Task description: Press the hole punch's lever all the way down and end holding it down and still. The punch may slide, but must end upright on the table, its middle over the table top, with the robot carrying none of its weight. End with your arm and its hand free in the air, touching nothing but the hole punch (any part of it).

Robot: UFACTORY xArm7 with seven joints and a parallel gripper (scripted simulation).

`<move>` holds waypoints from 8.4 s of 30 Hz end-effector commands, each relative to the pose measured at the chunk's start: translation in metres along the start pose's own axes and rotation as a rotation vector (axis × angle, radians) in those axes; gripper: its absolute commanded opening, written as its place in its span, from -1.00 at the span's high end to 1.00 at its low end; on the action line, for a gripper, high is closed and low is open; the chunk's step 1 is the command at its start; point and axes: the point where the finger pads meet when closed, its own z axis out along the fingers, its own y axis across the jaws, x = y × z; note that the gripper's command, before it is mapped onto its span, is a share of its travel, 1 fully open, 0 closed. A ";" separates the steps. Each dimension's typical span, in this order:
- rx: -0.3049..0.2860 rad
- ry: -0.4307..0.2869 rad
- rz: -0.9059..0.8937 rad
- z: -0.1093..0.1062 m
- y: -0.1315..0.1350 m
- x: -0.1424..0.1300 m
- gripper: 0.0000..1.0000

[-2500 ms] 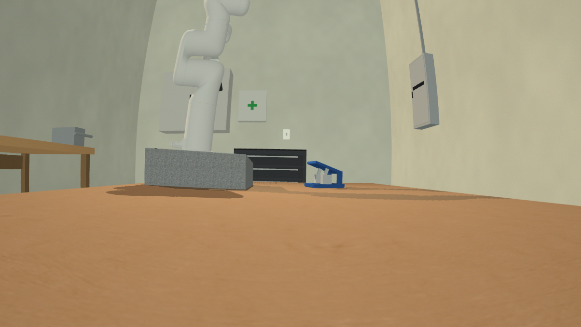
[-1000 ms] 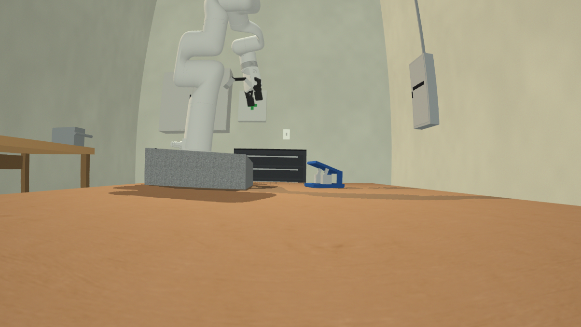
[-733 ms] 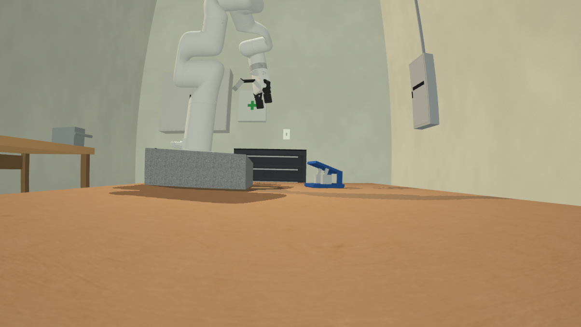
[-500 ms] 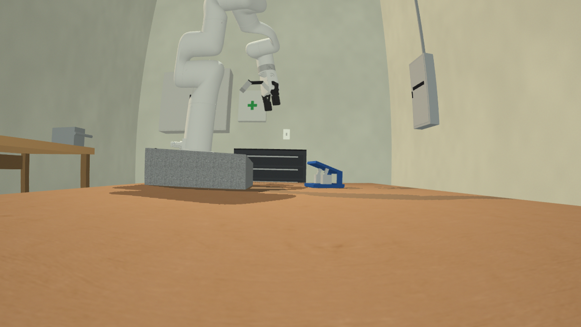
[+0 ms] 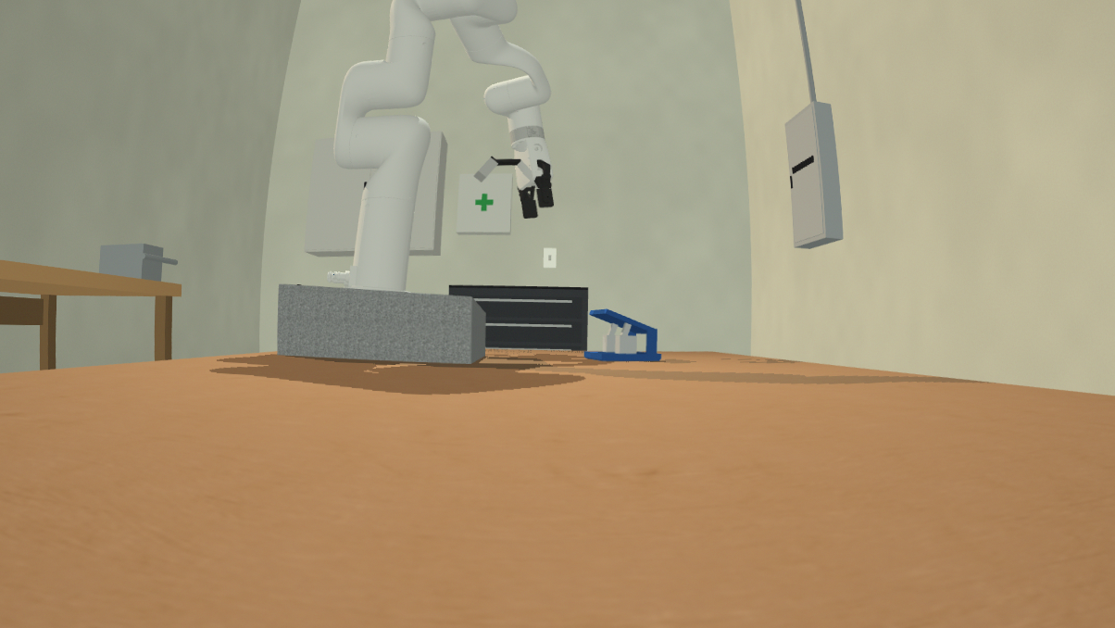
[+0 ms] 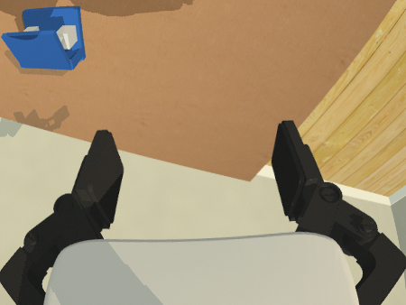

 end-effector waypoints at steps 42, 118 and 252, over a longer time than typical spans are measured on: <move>-0.021 0.070 0.092 0.080 -0.133 -0.037 -1.00; -0.091 0.148 0.190 0.163 -0.264 0.002 1.00; -0.091 0.149 0.190 0.233 -0.257 0.009 1.00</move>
